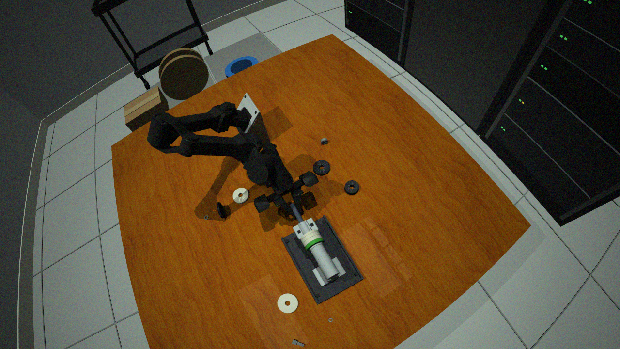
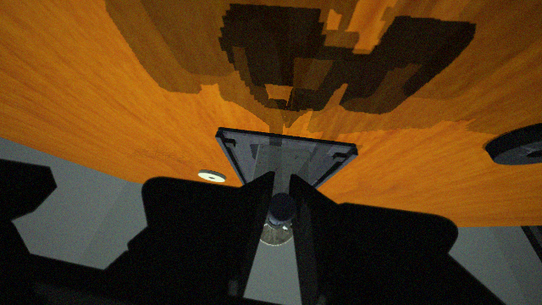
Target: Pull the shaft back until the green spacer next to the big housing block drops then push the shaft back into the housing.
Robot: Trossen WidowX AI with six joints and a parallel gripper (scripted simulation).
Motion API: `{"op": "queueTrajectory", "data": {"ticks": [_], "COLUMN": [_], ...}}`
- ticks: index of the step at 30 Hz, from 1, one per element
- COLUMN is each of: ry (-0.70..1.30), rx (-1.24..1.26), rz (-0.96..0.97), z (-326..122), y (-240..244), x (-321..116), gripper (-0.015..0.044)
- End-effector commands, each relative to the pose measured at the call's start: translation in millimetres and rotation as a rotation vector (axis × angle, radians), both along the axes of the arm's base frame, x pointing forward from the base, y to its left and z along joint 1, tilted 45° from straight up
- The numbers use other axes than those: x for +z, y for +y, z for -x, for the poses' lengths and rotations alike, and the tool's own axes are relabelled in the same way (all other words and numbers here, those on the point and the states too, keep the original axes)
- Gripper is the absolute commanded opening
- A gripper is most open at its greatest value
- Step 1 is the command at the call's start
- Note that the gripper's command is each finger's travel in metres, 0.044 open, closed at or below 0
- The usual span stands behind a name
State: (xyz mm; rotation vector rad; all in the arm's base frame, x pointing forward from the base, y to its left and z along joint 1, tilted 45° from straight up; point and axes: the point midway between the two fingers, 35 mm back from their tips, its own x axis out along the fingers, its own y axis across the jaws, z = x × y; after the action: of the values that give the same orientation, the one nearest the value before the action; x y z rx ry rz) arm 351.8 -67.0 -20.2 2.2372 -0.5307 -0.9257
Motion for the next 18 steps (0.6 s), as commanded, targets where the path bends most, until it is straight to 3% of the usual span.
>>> {"op": "queueTrajectory", "data": {"ticks": [1, 18], "ry": [-0.002, -0.002], "rx": [-0.002, -0.002], "rz": [-0.001, -0.001], "z": [1.5, 3.4], "y": [0.0, 0.3], "x": [0.0, -0.1], "gripper": [0.0, 0.0]}}
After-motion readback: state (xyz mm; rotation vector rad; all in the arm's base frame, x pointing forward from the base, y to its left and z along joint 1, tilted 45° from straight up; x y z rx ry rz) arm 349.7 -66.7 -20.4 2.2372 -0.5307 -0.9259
